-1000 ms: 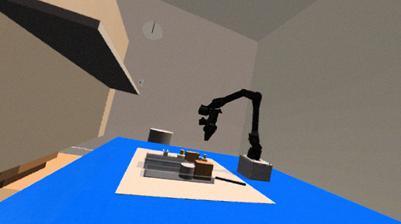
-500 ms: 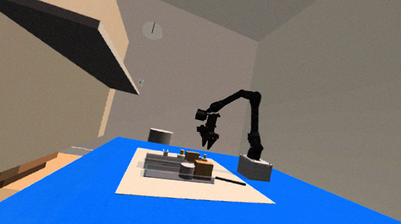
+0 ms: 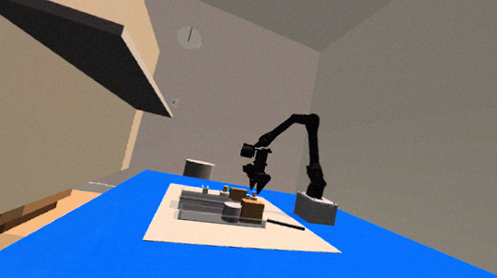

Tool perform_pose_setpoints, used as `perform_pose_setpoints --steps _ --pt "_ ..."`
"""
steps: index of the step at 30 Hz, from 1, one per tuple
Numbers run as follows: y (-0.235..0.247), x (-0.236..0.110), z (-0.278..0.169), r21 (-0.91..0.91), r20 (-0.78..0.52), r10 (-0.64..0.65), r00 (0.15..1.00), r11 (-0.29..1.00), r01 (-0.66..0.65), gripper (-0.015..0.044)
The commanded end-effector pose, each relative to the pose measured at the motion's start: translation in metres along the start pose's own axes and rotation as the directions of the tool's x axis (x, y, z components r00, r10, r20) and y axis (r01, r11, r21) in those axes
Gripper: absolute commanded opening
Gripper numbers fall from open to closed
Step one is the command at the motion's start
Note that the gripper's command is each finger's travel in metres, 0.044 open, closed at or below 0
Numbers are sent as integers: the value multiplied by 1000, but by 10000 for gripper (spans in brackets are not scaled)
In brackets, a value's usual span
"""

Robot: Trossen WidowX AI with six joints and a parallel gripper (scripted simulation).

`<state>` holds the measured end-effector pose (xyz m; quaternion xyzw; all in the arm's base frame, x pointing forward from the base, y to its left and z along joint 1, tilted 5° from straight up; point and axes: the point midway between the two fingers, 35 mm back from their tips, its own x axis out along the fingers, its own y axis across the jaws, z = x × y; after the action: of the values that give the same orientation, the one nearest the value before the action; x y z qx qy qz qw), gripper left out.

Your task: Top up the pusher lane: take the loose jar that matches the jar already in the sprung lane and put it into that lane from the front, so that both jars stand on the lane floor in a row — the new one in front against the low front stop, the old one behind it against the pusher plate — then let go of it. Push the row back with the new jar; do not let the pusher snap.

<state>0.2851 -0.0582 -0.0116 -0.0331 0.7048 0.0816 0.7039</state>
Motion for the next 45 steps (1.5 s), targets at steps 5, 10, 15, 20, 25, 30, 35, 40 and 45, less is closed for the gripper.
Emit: perform_pose_setpoints --steps 5,10,15,20,25,30,35,40,45 --pt "1 11 -2 4 -7 -1 1000 1000 1 440" --pt "0 19 -2 4 -7 -1 1000 1000 1 440" --pt "1 27 -2 4 -7 0 1000 1000 1 440" --pt "1 35 -3 4 -7 0 1000 1000 0 440" --pt "1 36 -3 4 -7 0 1000 1000 0 361" --pt "1 36 -3 4 -7 0 1000 1000 0 230" --pt "1 36 -3 4 -7 0 1000 1000 0 138" --pt "1 35 -3 4 -7 0 1000 1000 0 65" --pt "-2 4 3 4 -6 -1 1000 1000 1 0"
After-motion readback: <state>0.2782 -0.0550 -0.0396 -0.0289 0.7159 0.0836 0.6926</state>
